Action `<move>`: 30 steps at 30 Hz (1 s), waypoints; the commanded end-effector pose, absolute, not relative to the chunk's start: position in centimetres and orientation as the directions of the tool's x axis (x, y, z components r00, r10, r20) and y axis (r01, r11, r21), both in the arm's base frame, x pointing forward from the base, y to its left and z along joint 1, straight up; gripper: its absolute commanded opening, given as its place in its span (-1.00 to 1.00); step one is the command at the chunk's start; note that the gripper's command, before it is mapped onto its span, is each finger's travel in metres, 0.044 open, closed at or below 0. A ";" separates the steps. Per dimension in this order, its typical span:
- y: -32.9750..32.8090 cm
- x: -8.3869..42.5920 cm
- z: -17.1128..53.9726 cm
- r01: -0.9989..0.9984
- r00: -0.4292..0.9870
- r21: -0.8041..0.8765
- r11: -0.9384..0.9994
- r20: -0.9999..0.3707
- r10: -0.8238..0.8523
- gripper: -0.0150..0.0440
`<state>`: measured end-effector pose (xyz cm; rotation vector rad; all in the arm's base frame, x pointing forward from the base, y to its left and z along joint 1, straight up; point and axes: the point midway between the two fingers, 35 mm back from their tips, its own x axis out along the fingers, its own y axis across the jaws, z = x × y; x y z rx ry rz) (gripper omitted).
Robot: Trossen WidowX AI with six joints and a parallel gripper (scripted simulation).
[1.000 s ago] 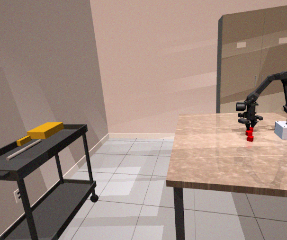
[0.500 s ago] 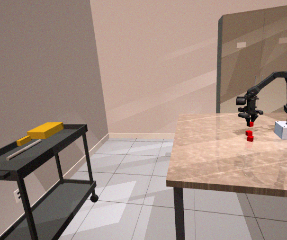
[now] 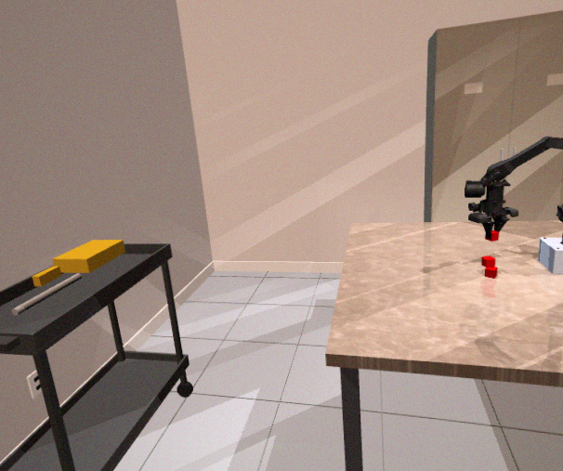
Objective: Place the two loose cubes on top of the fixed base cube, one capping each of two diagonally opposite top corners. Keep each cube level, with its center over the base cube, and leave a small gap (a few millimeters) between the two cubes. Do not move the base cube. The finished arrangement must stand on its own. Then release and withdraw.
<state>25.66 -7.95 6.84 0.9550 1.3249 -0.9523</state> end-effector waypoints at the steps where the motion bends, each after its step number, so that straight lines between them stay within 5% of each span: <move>1: -7.2 26.2 6.9 0.948 0.021 0.016 0.319 -1.000 -0.012 -0.14; 30: 1.0 29.7 6.1 0.983 0.024 0.023 0.184 -1.000 -0.004 -0.14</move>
